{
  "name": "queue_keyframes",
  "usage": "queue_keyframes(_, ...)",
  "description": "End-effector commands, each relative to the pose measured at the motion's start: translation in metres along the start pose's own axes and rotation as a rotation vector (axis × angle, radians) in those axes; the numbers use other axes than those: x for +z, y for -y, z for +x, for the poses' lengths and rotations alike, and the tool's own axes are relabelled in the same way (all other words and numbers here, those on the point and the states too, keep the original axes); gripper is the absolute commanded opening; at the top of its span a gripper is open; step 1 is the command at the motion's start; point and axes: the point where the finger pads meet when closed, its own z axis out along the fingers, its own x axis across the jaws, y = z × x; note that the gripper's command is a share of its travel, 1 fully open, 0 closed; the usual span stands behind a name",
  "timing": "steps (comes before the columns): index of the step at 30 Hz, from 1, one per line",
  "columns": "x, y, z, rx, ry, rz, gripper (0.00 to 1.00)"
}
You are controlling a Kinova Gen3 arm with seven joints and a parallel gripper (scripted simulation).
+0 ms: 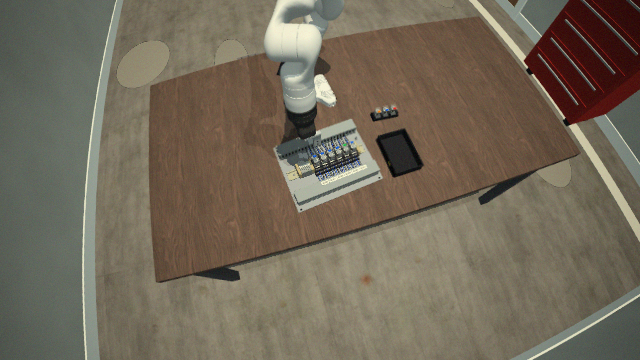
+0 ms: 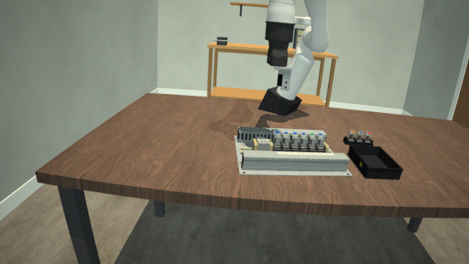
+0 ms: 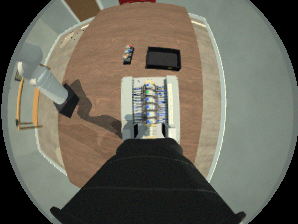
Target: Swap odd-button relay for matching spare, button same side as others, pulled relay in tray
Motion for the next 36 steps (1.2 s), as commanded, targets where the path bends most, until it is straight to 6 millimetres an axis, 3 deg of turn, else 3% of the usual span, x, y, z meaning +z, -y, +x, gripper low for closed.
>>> queue_keyframes(1, -0.0015, -0.0008, 0.0005, 0.001, -0.002, -0.002, 1.00)
queue_keyframes(36, -0.0046, -0.0015, 0.0007, 0.001, -0.002, -0.002, 1.00)
